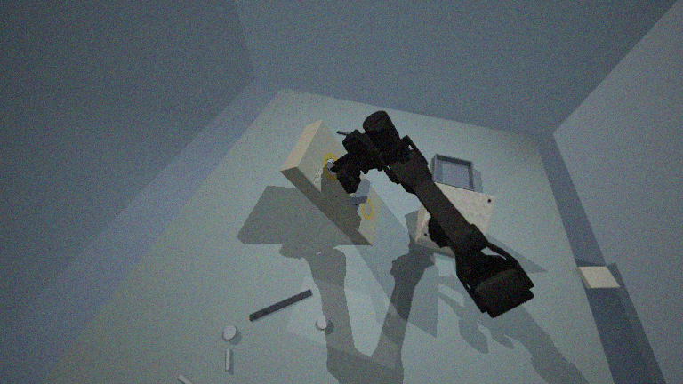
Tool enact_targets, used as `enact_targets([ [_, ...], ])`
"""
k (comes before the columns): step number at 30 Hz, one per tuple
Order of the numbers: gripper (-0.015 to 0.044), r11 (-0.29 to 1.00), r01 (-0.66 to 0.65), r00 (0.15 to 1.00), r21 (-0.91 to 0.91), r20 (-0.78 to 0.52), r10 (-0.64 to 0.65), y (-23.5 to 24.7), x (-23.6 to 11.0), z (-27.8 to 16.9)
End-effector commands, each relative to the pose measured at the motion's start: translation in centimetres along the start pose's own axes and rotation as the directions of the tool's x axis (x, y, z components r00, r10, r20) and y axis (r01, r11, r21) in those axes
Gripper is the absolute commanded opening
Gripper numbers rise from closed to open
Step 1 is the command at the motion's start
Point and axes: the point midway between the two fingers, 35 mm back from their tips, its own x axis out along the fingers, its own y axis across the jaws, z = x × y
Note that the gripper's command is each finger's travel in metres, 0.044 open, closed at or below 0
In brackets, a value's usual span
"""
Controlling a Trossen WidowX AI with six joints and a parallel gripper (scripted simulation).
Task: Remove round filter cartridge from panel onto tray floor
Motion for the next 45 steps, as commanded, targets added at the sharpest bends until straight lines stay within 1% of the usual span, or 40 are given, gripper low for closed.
enact_targets([
  [1,0.0114,1.000,0.006,1.000,0.005,0.000,-0.006,-0.1,0.0,-0.1],
  [27,0.0114,1.000,0.006,1.000,0.005,0.000,-0.006,-0.1,0.4,0.0],
  [45,0.0114,1.000,0.005,1.000,0.004,0.000,-0.005,-0.1,1.3,0.0],
])
